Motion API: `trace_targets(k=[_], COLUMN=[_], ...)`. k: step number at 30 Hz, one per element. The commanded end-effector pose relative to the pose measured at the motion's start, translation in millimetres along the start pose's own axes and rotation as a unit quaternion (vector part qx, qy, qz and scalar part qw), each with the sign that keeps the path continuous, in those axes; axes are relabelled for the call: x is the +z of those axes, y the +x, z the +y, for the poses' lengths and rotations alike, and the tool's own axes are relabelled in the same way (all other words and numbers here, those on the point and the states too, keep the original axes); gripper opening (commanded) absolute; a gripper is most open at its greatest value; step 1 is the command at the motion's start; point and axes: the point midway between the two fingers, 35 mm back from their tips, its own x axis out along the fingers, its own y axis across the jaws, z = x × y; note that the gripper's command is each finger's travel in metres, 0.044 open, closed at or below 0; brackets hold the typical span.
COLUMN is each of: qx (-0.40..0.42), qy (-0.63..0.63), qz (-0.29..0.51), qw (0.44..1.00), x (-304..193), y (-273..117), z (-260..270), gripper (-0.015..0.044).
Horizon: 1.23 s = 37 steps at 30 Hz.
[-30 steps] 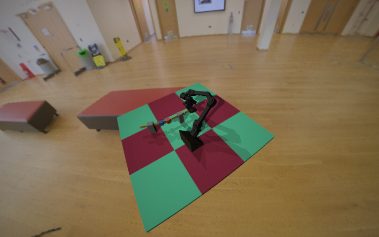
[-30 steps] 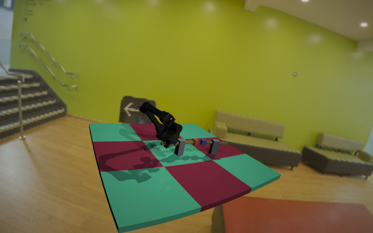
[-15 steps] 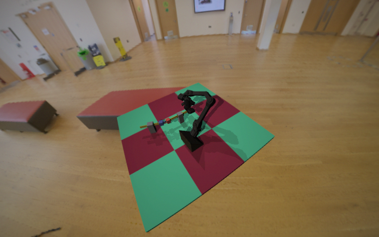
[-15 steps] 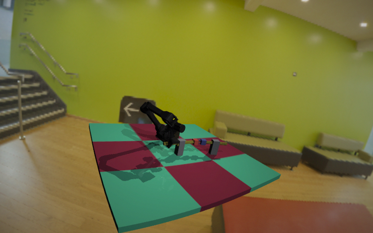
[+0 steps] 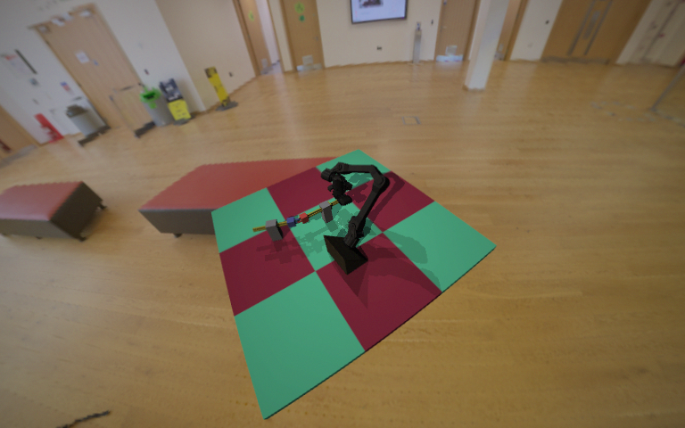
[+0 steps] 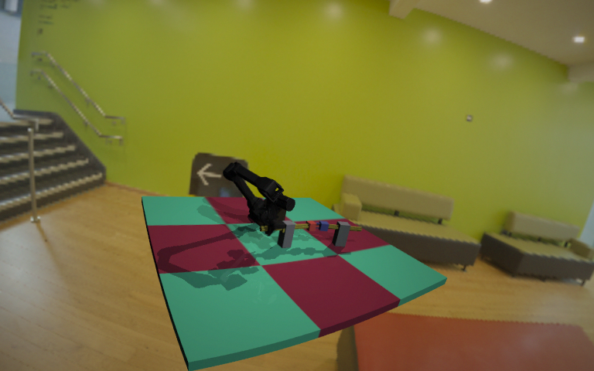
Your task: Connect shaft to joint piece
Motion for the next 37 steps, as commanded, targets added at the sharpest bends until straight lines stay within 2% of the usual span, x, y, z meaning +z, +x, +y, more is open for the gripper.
trace_targets(k=[1,4,18,29,33,37], qx=[0.001,0.001,0.001,0.001,0.0,0.0], qy=[0.0,0.0,0.0,0.0,-0.001,-0.004], qz=[0.0,0.0,0.0,0.0,0.001,0.001], qw=[1.0,1.0,1.0,1.0,1.0,1.0], x=[0.2,0.2,0.2,0.2,0.8,0.8], y=[-0.2,-0.2,-0.2,-0.2,-27.1,-31.3], z=[0.1,0.1,0.1,0.1,0.1,0.1], gripper=[0.0067,0.0067,0.0434,0.044,0.044,0.044])
